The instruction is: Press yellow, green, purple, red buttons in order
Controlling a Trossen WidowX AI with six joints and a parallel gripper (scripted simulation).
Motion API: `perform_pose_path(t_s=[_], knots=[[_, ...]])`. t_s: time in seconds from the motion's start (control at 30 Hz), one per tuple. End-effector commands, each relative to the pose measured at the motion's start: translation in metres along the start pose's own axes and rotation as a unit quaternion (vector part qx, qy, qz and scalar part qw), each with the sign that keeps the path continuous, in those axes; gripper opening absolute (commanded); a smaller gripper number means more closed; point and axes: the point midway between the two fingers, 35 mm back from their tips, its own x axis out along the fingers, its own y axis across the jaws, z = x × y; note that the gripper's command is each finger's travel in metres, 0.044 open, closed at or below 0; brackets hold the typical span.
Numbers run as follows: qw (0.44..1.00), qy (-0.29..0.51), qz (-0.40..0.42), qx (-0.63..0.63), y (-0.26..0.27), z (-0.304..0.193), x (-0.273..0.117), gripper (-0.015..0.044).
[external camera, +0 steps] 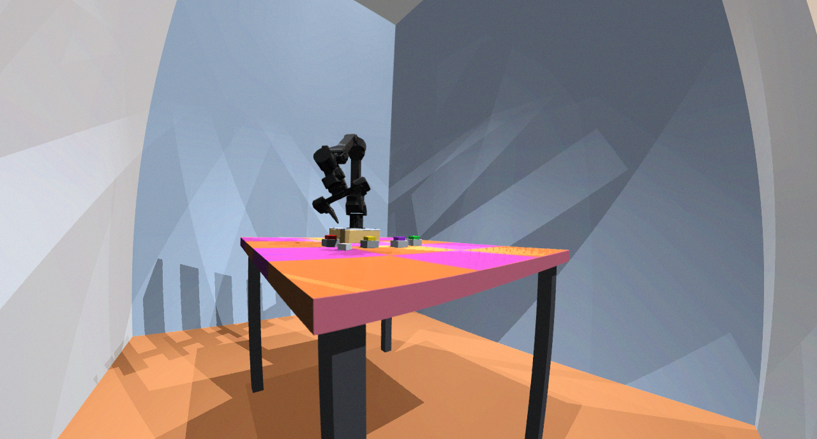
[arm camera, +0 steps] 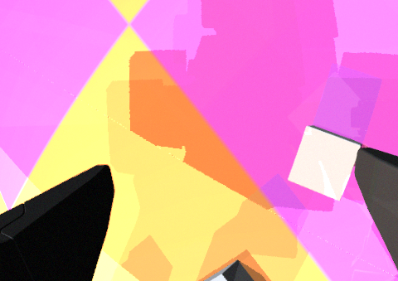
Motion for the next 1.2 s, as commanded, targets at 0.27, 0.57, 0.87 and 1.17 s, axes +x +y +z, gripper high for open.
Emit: perform_pose_path(t_s=[0.27,0.57,0.87,1.17], knots=[[0.891,0.244,-0.157,-0.349,0.073,-0.093,-0.032,0.04],[0.891,0.244,-0.157,-0.349,0.073,-0.093,-0.032,0.04],[0.891,0.244,-0.157,-0.349,0.045,-0.114,0.019,0.0216],[0.891,0.244,-0.157,-0.349,0.045,-0.114,0.019,0.002]])
